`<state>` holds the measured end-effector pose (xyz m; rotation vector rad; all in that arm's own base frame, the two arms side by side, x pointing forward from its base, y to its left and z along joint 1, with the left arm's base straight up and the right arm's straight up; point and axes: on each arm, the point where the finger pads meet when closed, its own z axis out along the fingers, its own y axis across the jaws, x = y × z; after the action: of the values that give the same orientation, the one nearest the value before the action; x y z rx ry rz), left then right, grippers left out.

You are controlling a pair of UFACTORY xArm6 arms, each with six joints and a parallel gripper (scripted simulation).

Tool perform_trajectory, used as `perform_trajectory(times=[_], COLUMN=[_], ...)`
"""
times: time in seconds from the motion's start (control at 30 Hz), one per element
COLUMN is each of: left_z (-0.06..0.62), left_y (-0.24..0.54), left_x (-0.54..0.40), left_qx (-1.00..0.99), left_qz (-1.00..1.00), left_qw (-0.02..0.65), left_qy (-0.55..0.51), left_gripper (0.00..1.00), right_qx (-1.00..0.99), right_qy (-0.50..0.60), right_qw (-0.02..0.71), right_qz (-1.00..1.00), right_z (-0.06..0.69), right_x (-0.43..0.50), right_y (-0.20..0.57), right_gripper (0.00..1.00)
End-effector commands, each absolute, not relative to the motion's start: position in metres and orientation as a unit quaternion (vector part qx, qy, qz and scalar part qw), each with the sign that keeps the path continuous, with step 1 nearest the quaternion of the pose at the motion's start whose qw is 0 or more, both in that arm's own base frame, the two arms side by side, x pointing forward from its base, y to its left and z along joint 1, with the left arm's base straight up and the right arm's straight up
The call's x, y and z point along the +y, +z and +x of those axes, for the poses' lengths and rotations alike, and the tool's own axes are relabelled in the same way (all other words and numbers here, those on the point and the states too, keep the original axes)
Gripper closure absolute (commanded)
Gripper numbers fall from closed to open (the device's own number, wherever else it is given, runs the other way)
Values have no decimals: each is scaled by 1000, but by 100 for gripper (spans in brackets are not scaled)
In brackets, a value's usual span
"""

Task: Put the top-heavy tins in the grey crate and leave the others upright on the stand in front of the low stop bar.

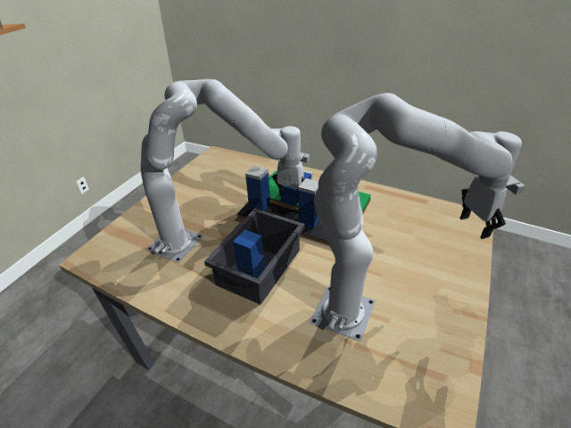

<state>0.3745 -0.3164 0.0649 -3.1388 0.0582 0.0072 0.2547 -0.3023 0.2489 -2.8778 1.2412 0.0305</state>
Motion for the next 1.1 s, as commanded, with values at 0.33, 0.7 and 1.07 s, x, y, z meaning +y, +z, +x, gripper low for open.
perform_trajectory(times=[0.33,0.7,1.07], left_z=[375,375,375], left_y=[67,67,67], left_x=[-318,-318,-318], left_qx=[18,18,18], left_qz=[-1000,-1000,-1000], left_qw=[-1,-1,-1], left_qy=[0,0,0], left_gripper=[16,100,100], right_qx=[396,396,396], right_qy=[8,8,8], right_qw=[3,3,3], right_qz=[-918,-918,-918], right_z=[255,255,255], right_x=[-303,-303,-303], right_y=[250,250,250], right_gripper=[0,0,0])
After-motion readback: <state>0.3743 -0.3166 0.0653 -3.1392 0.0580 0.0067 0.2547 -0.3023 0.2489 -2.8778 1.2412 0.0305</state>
